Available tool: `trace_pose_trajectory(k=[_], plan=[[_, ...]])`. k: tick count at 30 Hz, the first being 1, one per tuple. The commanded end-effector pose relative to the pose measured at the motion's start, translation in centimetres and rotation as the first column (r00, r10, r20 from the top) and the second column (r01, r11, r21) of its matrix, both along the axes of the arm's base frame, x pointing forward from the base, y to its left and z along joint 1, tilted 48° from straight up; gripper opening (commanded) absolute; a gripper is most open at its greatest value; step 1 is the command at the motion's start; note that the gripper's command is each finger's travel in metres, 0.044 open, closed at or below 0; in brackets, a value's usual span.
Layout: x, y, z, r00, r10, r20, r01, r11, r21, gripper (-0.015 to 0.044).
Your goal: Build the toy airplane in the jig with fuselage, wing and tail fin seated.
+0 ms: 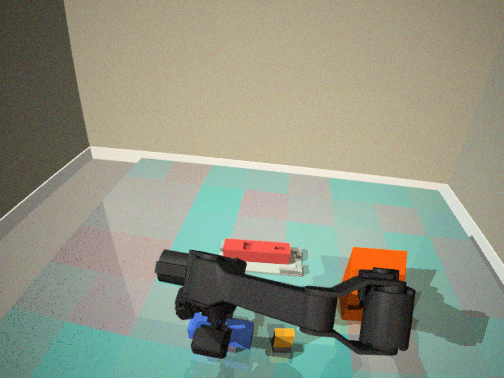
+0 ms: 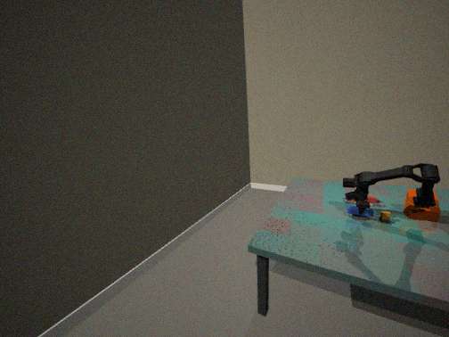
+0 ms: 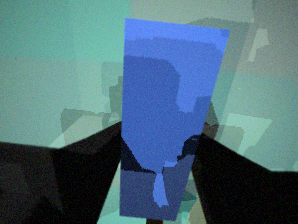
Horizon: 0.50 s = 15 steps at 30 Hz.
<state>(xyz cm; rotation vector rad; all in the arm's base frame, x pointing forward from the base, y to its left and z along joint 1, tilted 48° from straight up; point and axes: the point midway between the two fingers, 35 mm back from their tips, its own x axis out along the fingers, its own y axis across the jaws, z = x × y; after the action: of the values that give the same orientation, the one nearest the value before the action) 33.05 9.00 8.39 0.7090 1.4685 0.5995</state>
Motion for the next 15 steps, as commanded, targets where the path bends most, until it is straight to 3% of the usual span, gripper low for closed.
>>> trace_pose_trajectory(k=[1, 15], plan=[[0.3, -0.9, 0.7, 1.000, 0.000, 0.009, 0.000, 1.000, -0.006, 0.0000], [0.4, -4.3, 3.5, 1.000, -0.005, 0.006, 0.005, 1.000, -0.008, 0.0000]])
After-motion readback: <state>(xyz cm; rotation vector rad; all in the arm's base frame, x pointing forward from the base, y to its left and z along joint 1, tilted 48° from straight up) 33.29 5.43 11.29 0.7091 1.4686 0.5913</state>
